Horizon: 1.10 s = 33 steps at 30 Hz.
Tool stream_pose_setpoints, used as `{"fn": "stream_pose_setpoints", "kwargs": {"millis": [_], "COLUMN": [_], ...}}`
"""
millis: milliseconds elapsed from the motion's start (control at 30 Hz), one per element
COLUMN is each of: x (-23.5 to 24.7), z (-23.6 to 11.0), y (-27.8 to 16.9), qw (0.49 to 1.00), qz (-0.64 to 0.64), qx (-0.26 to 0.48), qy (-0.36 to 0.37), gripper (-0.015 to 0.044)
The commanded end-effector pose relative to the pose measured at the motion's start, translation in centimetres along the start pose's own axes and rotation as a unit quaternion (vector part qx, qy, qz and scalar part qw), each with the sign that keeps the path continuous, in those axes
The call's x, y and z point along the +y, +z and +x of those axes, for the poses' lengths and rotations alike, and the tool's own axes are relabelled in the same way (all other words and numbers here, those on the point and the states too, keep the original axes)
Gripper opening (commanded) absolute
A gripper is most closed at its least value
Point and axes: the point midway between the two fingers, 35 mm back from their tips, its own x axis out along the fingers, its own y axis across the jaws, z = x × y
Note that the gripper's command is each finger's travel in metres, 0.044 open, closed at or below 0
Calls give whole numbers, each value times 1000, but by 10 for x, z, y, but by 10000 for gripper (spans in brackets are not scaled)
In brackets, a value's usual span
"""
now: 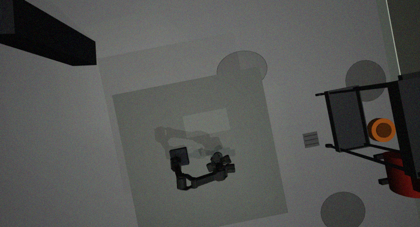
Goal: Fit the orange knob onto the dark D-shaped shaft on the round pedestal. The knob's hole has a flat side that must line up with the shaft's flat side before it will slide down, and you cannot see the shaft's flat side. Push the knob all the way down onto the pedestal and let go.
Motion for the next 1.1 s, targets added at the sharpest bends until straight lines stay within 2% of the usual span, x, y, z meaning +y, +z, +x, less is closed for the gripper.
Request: {"fn": "stream_pose_setpoints", "kwargs": {"millis": [0,167,333,500,733,833,1067], "x": [-3,-4,-3,-3,-1,0,3], "z": [-1,-3,-5,-5,-5,-4,-3], "y": [-3,-4,-4,-4,-3,-2,1], "qw": [977,924,844,738,563,539,539], "qz": [215,382,536,675,826,843,843], "qx": [2,2,1,0,-1,-1,-1], "qy": [-4,-4,-4,-5,-4,-4,-4], "gripper": [0,0,0,0,0,0,0]}}
